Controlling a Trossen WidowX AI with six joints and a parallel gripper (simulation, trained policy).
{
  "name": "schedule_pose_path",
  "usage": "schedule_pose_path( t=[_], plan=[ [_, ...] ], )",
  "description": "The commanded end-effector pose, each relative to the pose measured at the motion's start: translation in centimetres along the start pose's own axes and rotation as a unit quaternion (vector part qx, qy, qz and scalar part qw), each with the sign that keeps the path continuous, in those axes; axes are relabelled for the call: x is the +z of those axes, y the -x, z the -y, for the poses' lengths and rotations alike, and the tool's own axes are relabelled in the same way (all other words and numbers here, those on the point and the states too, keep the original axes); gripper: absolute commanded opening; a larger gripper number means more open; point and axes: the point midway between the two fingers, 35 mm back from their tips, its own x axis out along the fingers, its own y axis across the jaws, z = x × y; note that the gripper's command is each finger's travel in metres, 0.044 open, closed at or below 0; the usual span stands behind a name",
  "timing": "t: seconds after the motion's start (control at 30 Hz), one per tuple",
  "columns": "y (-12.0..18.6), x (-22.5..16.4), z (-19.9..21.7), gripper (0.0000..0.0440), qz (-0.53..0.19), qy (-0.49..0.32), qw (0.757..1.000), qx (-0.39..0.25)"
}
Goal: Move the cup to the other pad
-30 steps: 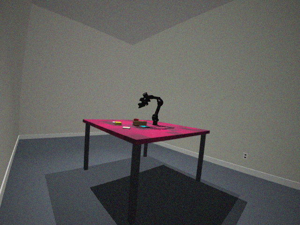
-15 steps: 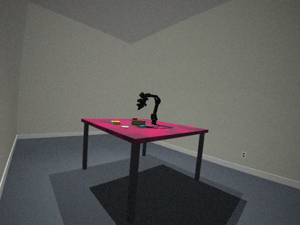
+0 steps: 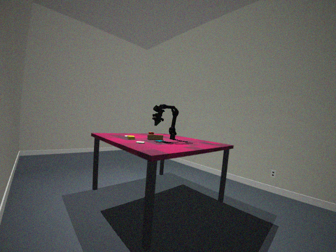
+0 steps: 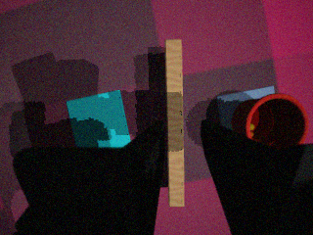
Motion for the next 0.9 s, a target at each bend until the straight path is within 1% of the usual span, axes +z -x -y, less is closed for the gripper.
schedule_pose_path(
  t=[0.0,0.5,0.87],
  plan=[
    [-0.5,-0.3,0.5,0.0115,-0.024,0.009,1.0,-0.01],
    [-2.5,-2.0,3.3,0.0139,-0.125,0.041,0.991,-0.037],
    [-4.9,-2.8,5.3,0.0159,-0.169,0.06,0.983,-0.045]
  ],
)
